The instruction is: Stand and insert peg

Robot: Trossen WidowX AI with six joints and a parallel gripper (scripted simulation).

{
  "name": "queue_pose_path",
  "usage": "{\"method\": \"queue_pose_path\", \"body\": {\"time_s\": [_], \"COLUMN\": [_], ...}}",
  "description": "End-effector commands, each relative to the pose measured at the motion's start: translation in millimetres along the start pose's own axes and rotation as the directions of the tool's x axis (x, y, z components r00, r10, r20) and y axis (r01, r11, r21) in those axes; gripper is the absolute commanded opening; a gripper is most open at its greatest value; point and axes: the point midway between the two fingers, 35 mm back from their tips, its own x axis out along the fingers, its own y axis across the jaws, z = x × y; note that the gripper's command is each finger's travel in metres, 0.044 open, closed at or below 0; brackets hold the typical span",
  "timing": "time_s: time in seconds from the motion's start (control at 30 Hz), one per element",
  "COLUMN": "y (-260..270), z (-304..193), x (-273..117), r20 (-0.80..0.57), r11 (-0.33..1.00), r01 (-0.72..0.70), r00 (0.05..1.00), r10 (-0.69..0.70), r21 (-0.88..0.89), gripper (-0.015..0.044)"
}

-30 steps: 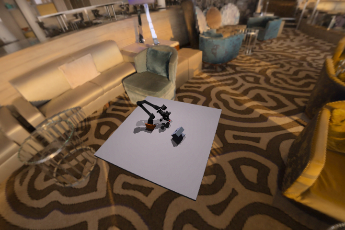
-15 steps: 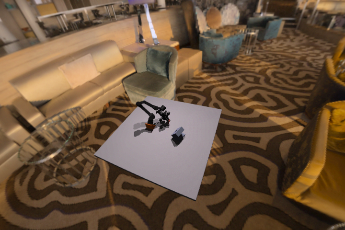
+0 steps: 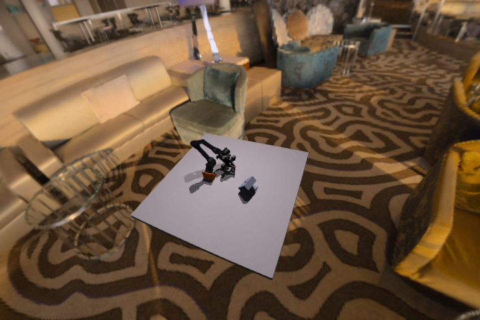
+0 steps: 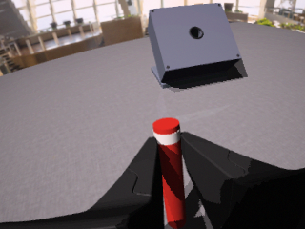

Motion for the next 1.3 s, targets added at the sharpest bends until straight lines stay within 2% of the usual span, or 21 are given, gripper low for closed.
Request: {"method": "queue_pose_path", "body": {"time_s": [0.0, 0.27, 1.27], "y": [-1.8, -2.1, -3.4], "z": [-1.7, -4.7, -10.5], "x": [-2.0, -6.5, -8.1], "r20": [0.035, 0.104, 0.087], "r11": [1.000, 1.000, 1.000], "r01": [0.003, 0.004, 0.009], "r00": [0.999, 0.995, 0.996], "r10": [-0.003, -0.004, -0.007], "r21": [0.000, 0.001, -0.018], "gripper": [0.0049, 0.0049, 0.0049]}}
